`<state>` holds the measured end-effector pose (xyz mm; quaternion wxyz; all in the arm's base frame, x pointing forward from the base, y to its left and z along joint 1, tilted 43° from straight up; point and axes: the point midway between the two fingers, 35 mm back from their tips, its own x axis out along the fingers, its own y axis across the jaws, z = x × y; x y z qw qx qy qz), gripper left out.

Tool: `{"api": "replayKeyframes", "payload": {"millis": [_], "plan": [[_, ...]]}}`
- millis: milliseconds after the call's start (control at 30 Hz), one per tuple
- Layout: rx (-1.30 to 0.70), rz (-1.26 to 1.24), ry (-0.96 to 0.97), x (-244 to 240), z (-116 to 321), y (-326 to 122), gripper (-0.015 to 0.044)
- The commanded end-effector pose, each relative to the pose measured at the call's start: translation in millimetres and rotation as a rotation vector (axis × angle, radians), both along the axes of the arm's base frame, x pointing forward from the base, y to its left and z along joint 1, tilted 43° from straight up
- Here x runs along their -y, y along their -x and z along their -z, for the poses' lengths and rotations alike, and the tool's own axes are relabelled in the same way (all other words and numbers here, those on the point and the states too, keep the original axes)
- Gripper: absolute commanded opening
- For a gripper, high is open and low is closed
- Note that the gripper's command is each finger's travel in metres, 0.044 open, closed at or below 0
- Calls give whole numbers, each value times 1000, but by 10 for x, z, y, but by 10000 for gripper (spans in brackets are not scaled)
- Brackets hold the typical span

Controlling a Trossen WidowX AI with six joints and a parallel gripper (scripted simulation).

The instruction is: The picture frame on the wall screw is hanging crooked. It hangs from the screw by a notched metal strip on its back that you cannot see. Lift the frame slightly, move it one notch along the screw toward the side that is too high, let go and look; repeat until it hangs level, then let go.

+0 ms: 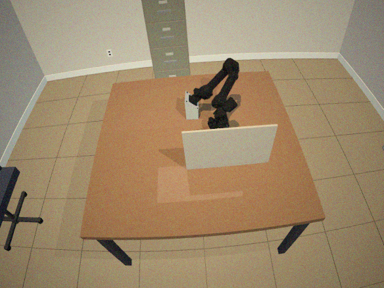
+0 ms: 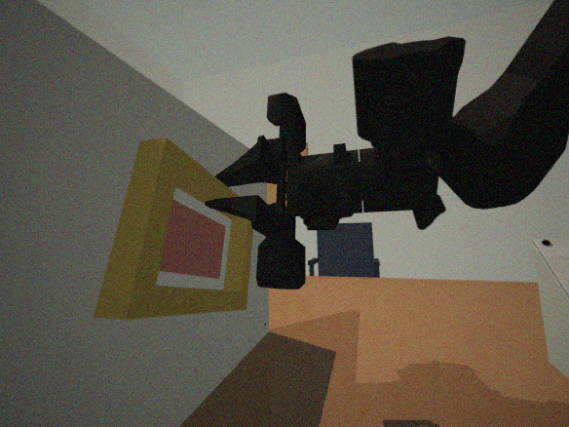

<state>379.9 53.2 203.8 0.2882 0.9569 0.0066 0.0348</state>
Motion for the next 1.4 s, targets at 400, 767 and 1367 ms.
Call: {"api": "replayKeyframes", "payload": {"millis": [400,767,1367], "plan": [[7,12,-7,71,-47,3,0],[7,12,-7,82,-55,3,0],[7,12,-7,77,-51,3,0]]}}
